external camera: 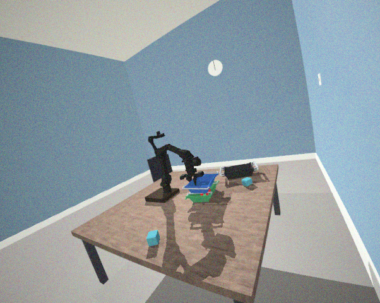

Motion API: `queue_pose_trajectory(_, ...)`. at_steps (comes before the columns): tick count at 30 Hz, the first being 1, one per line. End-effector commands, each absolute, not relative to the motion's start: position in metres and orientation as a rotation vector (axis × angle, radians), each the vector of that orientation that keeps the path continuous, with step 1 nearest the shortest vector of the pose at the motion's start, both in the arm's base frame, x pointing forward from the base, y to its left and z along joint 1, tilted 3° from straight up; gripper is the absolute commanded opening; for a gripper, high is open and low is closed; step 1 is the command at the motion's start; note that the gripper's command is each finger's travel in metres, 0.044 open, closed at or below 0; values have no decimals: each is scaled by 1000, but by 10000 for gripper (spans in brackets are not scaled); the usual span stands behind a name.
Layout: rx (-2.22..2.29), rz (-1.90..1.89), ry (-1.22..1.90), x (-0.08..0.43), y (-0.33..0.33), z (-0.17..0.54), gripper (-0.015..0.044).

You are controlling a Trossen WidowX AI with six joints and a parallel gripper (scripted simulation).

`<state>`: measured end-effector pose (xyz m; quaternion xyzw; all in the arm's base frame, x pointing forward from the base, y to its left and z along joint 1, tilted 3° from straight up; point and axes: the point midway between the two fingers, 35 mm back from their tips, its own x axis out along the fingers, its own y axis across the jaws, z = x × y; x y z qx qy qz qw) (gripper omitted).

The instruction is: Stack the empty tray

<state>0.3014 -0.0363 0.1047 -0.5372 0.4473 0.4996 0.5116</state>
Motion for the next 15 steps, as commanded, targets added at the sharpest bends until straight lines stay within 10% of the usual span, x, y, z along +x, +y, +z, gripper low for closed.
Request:
queue_pose_trajectory(1, -1282, 1232, 1103, 294, -37, 98, 59)
queue_pose_trajectory(15, -1282, 1232, 1103, 294, -37, 98, 264)
